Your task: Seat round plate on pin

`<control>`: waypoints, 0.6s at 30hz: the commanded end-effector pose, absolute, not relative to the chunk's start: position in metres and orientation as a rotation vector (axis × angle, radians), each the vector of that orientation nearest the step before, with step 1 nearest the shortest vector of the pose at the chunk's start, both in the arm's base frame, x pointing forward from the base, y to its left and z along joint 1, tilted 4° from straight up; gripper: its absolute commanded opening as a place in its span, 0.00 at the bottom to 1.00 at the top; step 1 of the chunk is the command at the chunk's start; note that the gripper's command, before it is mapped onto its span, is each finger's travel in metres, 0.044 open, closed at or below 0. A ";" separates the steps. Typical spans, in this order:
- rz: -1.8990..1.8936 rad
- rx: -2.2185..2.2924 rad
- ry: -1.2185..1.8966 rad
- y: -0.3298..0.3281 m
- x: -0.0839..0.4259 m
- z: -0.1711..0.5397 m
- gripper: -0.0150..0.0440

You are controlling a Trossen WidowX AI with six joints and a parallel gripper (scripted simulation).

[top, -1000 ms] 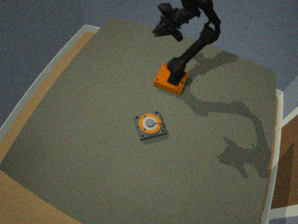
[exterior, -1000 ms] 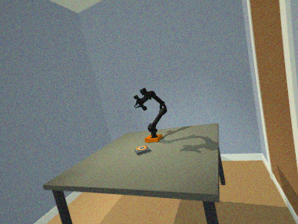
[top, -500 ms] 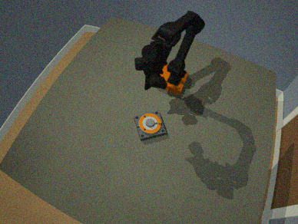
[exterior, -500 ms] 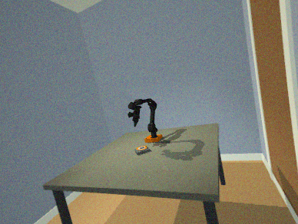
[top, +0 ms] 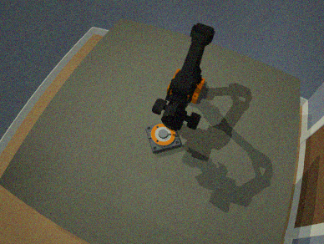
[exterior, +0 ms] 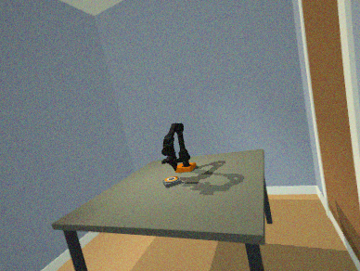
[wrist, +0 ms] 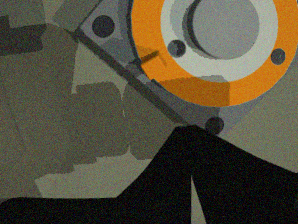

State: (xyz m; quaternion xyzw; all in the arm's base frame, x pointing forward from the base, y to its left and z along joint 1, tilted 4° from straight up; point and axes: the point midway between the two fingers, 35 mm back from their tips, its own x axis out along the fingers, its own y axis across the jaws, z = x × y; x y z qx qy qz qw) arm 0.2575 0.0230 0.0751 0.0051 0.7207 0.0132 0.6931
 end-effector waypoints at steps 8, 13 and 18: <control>0.063 -0.011 1.602 0.027 0.260 0.054 0.25; 0.063 -0.011 1.602 0.028 0.259 0.030 0.25; 0.064 -0.011 1.602 0.028 0.259 0.027 0.25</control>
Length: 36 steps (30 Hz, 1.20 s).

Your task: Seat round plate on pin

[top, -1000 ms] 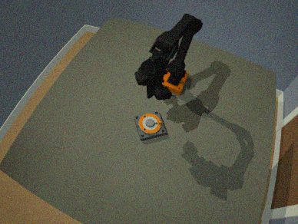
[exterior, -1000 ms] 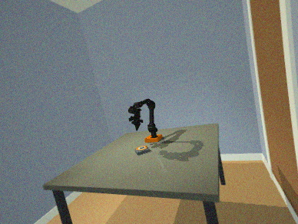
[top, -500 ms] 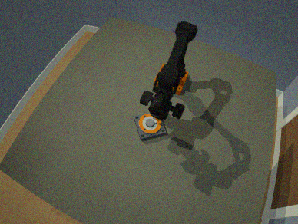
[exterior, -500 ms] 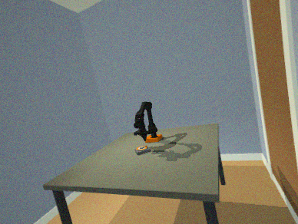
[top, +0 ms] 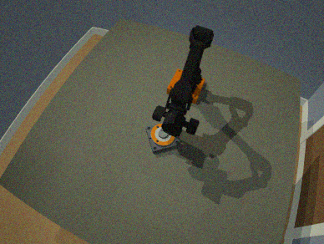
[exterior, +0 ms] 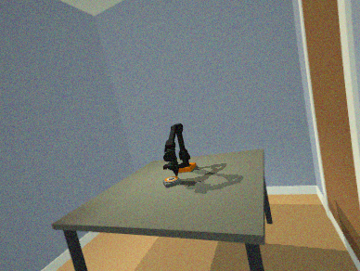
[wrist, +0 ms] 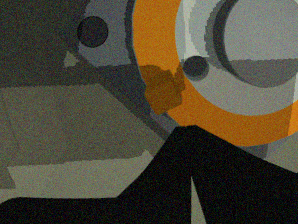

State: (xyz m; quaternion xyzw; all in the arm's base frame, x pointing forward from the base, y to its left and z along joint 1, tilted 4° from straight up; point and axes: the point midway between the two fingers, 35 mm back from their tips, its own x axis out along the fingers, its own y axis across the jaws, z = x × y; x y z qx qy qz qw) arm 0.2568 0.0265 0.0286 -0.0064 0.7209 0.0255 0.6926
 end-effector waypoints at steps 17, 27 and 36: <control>0.065 -0.010 1.600 0.041 0.277 0.027 0.25; 0.065 -0.010 1.599 0.045 0.288 0.027 0.25; 0.065 -0.010 1.598 0.045 0.298 0.027 0.25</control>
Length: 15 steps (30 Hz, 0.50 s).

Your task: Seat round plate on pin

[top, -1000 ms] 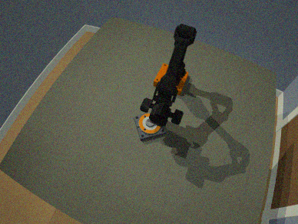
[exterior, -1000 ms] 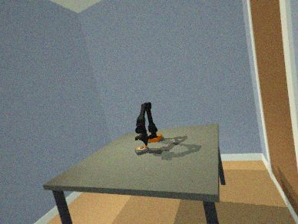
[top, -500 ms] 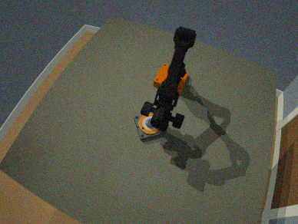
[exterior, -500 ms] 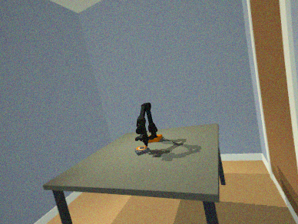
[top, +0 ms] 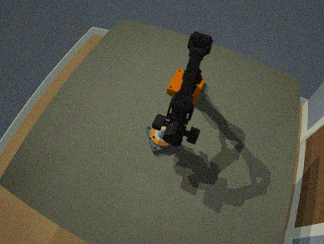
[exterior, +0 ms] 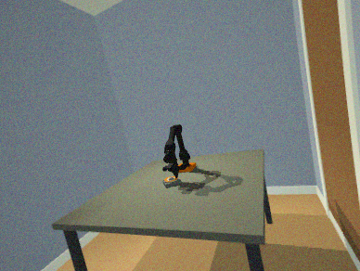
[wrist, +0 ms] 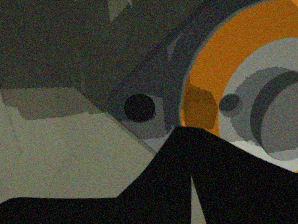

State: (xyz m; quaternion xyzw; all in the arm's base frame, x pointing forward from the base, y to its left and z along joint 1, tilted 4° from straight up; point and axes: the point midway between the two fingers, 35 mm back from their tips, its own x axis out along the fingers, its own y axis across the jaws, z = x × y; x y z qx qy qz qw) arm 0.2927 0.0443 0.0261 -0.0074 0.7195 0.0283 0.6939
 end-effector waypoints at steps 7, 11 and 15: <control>0.065 -0.010 1.598 0.044 0.307 0.027 0.25; 0.065 -0.010 1.597 0.042 0.312 0.027 0.25; 0.064 -0.010 1.597 0.040 0.317 0.027 0.25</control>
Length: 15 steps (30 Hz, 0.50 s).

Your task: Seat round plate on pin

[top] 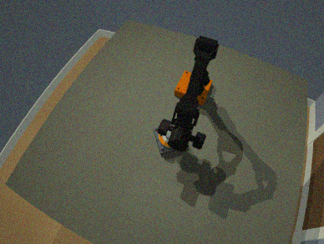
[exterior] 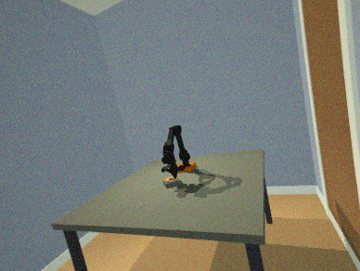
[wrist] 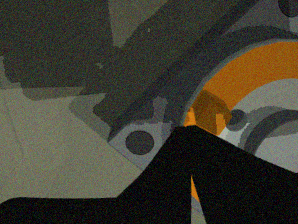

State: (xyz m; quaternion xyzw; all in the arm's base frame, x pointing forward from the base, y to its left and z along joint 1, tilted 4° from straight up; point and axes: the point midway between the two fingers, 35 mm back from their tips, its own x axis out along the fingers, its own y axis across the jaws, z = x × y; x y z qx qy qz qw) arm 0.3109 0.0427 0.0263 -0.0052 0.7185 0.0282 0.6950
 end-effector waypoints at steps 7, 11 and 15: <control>0.064 -0.010 1.596 0.035 0.325 0.027 0.25; 0.064 -0.011 1.596 0.032 0.329 0.027 0.25; 0.063 -0.011 1.595 0.028 0.334 0.027 0.25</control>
